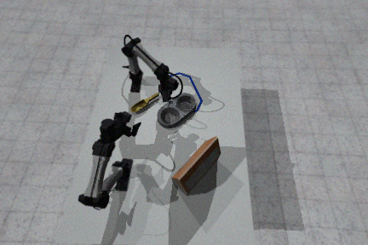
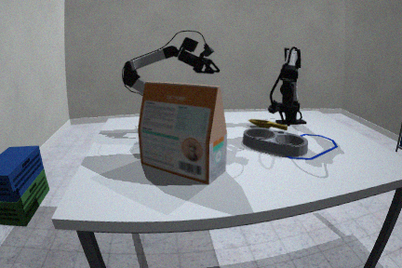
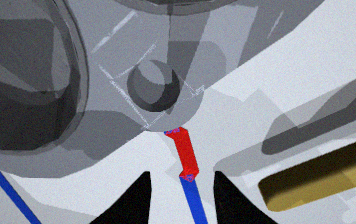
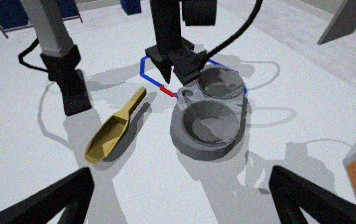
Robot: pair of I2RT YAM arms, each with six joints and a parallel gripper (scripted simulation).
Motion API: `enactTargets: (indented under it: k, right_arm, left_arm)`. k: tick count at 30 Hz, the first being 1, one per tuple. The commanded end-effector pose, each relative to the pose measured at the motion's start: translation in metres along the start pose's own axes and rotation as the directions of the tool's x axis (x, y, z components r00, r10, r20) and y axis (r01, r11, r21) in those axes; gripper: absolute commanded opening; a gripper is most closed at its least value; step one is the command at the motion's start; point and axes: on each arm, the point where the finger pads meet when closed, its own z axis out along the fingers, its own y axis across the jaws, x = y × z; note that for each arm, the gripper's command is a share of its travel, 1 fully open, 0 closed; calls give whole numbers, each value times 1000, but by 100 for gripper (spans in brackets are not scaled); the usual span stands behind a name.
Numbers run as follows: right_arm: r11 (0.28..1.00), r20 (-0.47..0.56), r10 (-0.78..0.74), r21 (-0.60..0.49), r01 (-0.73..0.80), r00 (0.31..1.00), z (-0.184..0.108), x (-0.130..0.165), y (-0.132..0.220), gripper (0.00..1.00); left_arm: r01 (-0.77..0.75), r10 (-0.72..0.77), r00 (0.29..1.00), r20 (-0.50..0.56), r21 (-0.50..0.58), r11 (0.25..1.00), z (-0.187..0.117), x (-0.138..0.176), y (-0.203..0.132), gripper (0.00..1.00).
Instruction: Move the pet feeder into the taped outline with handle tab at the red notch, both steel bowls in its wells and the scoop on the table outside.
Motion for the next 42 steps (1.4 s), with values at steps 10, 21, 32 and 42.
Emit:
enactTargets:
  k: [10, 21, 32, 42]
  right_arm:
    - [1000, 5, -1, -3, 1, 1000, 1, -1, 1, 100]
    - [1000, 5, -1, -3, 1, 1000, 1, -1, 1, 100]
    - [1000, 5, -1, -3, 1, 1000, 1, -1, 1, 100]
    - [1000, 5, -1, -3, 1, 1000, 1, -1, 1, 100]
  left_arm:
    - [-593, 593, 805, 2, 39, 804, 0, -4, 15, 37]
    - [-817, 817, 576, 35, 46, 574, 12, -31, 7, 37]
    - [-803, 804, 594, 29, 75, 591, 34, -24, 3, 37]
    - [-805, 805, 592, 29, 75, 589, 46, -22, 3, 37]
